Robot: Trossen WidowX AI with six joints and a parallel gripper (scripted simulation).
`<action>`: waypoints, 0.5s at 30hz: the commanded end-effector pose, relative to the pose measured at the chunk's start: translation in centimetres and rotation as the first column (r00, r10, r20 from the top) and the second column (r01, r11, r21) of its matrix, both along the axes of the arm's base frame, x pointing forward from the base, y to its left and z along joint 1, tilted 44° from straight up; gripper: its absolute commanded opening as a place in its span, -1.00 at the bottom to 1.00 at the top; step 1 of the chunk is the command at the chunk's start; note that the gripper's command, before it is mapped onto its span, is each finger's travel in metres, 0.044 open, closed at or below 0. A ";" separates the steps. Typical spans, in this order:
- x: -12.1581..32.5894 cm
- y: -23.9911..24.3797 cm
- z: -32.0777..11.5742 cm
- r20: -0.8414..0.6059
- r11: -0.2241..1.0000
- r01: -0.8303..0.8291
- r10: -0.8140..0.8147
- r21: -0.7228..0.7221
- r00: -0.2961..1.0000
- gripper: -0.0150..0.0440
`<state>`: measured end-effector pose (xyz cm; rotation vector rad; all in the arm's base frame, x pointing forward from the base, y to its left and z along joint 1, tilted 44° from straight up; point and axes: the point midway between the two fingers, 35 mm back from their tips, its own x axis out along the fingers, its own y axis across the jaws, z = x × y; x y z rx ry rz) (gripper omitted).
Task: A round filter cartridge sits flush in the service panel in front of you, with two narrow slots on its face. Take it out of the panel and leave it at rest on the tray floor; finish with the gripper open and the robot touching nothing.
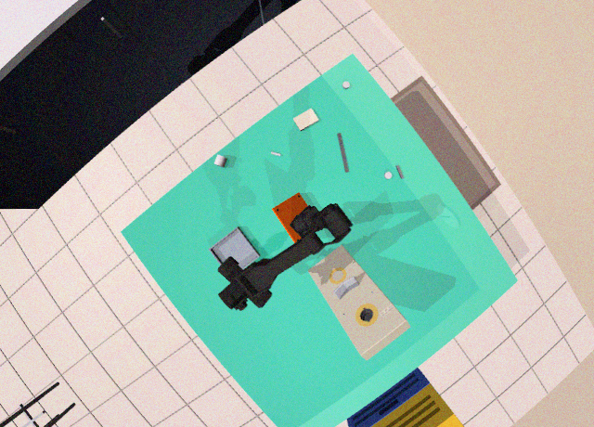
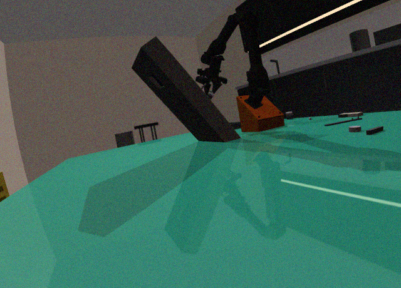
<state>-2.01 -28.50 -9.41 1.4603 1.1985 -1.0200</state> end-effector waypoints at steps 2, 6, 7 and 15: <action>-3.4 2.5 -2.7 -0.102 0.994 0.110 -0.108 0.017 0.989 -0.49; -5.5 4.8 -4.4 -0.174 0.981 0.191 -0.183 0.028 0.968 -0.49; -6.0 5.4 -4.8 -0.192 0.977 0.211 -0.201 0.030 0.961 -0.49; -8.0 8.4 -6.3 -0.273 0.953 0.300 -0.279 0.037 0.921 -0.49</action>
